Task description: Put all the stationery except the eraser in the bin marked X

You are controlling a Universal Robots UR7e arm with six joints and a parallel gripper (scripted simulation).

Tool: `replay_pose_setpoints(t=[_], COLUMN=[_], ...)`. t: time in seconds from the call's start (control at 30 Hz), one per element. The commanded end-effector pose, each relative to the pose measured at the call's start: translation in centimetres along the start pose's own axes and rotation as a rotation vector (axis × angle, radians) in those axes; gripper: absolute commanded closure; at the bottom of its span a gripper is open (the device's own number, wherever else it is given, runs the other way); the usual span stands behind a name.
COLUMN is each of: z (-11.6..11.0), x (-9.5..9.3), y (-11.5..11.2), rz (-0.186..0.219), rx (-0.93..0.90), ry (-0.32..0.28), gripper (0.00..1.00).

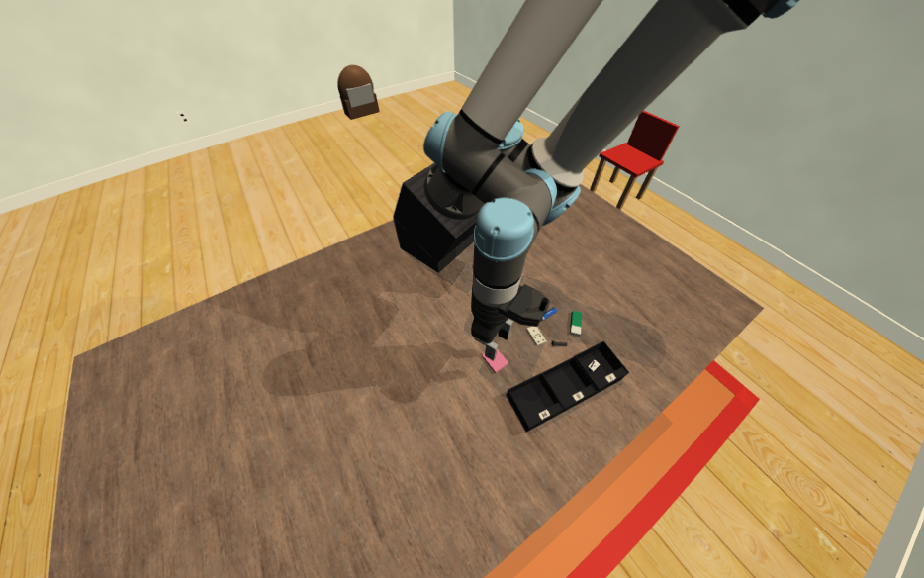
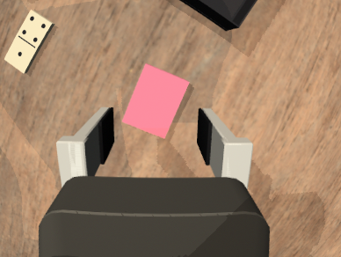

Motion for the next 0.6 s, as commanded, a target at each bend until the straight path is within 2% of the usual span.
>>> replay_pose_setpoints(t=[0.0,0.1,0.13,0.3,0.57], z=[-0.69,-0.65,-0.59,-0.23,0.15], x=[0.08,0.08,0.08,0.09,0.09], y=[0.28,0.26,0.24,0.11,-0.01], rz=[0.001,0.001,0.003,0.003,0.003], rx=[-0.157,-0.185,-0.266,-0.385,-0.385], ry=[0.005,0.007,0.01,0.013,0.013], gripper=[0.0,0.0,0.0,0.0,0.0])
Point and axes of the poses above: the point where the finger pads meet when closed, its own x axis back along the fingers, its own y axis across the jaws, z = x × y, the point moved 3 cm from there along x, back along the fingers, and after that the axes turned 9 degrees about x, right-handed, at the moved point
